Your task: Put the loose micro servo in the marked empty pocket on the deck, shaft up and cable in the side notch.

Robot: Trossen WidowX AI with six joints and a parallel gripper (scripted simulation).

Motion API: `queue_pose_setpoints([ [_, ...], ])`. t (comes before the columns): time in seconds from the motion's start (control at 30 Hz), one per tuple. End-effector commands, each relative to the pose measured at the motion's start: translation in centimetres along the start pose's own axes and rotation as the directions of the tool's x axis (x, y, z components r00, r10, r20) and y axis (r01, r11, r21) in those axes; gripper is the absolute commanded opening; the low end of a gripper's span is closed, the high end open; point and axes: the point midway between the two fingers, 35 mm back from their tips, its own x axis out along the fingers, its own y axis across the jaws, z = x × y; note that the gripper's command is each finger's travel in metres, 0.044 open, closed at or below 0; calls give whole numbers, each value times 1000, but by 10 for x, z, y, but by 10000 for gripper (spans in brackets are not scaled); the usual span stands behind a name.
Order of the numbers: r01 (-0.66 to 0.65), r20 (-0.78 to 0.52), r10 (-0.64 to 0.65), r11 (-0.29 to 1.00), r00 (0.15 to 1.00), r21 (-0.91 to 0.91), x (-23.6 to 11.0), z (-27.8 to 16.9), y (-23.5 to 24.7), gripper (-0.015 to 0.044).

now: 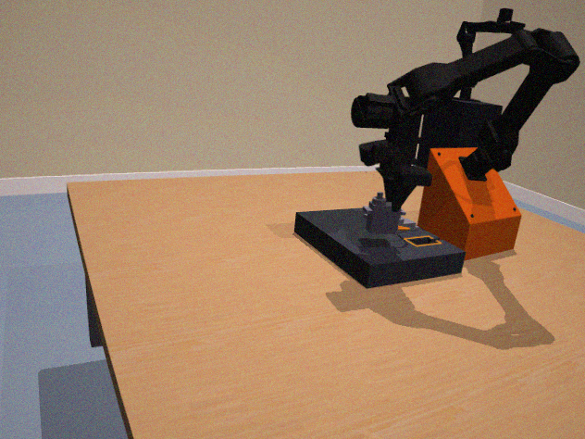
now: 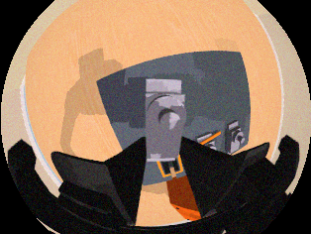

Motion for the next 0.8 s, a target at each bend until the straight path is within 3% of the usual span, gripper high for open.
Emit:
queue_pose_setpoints([
  [0.0, -2, -1, 2, 993, 1000, -119, 0, -1, 2, 0],
  [0.2, -2, -1, 2, 955, 1000, -298, 0, -1, 2, 0],
  [0.77, -2, -3, 2, 953, 1000, -302, 0, -33, -9, 0],
])
